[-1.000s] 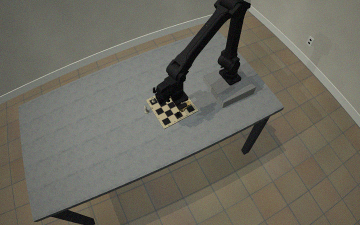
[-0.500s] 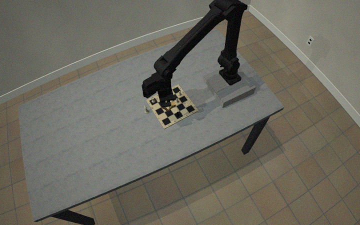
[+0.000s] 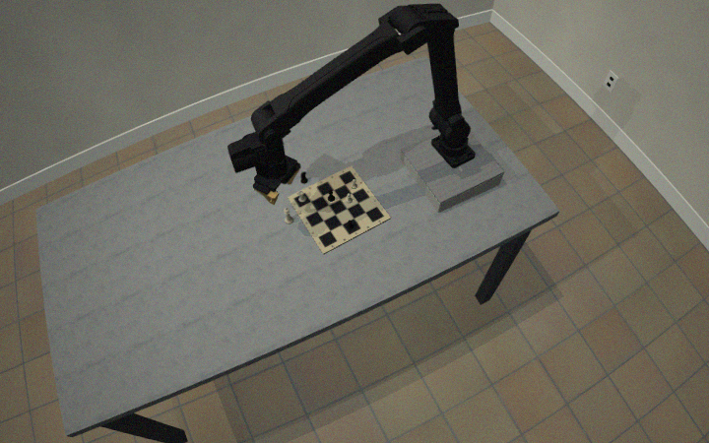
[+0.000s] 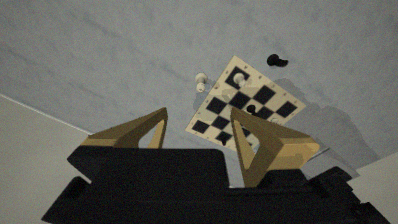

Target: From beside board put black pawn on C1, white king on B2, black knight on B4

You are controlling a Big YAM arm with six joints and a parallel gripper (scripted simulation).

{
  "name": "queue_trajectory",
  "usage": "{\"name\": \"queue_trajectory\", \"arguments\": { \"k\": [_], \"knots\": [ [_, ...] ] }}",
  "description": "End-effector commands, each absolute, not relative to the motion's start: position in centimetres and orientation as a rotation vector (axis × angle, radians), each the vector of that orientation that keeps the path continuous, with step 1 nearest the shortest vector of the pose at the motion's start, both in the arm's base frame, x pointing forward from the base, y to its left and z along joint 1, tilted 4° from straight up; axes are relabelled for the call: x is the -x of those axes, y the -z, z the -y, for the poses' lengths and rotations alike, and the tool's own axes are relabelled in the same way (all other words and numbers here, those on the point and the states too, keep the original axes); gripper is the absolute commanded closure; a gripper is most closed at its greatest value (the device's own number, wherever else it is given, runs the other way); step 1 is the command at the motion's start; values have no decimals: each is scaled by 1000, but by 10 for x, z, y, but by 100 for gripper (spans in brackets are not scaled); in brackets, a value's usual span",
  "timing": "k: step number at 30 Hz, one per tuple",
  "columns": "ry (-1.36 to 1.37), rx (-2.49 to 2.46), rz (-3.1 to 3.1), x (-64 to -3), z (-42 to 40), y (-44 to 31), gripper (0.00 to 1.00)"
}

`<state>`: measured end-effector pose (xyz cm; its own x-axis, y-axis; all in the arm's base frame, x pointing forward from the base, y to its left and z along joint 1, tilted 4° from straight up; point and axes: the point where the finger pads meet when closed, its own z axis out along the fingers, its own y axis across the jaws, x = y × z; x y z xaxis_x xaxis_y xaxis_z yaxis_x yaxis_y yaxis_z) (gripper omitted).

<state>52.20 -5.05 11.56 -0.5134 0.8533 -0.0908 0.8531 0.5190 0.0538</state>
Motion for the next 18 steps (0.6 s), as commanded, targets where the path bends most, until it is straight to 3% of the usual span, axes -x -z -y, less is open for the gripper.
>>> {"name": "queue_trajectory", "arguments": {
  "k": [1, 18],
  "knots": [
    [-26, -1778, -2443, -541, 43, -131, 61],
    [-11, -1806, -2444, -533, 50, -121, 61]
  ]
}}
